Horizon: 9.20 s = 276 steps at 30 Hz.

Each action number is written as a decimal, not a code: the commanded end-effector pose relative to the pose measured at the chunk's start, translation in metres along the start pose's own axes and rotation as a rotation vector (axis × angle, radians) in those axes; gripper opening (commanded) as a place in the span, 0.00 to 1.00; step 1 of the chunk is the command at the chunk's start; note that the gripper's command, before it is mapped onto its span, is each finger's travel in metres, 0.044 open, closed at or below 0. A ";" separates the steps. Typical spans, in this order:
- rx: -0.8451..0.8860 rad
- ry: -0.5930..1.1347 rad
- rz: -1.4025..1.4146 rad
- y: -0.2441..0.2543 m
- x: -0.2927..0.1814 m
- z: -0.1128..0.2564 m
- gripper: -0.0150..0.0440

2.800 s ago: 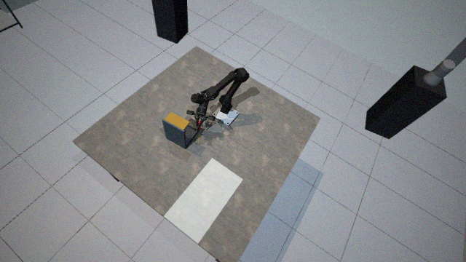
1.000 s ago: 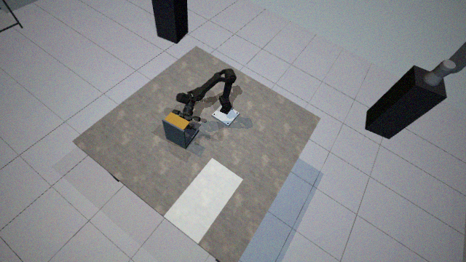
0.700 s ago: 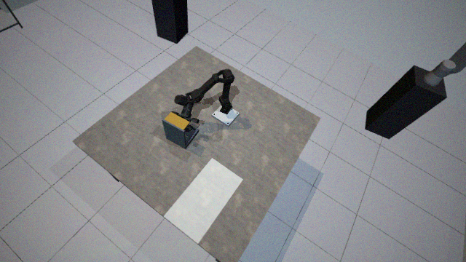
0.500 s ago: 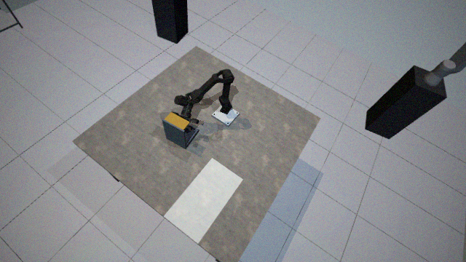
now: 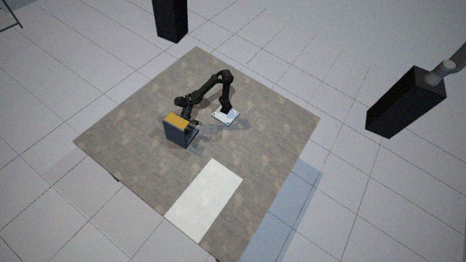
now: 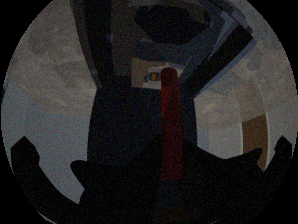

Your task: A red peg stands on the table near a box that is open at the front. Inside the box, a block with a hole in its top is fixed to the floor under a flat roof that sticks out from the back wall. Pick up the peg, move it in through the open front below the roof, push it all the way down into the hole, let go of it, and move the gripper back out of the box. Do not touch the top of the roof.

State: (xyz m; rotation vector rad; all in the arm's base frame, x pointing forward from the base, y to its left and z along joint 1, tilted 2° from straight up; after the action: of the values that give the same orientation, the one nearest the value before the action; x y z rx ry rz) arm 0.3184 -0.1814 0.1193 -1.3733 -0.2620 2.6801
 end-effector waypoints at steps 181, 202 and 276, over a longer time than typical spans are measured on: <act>0.006 0.007 0.004 0.010 -0.012 -0.008 0.63; 0.010 -0.007 -0.010 0.007 -0.018 0.010 0.49; 0.006 -0.003 -0.004 0.010 0.009 -0.001 0.52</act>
State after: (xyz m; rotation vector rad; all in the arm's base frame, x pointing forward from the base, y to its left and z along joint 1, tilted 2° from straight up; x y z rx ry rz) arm 0.3197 -0.1931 0.1105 -1.3852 -0.2519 2.6721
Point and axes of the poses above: the point midway between the two fingers, 35 mm back from their tips, its own z axis back along the fingers, its own y axis across the jaws, x = y × z, the point moved 3 cm from there along z, back along the fingers, and after that the axes turned 15 degrees about -z, right-handed, at the moved point
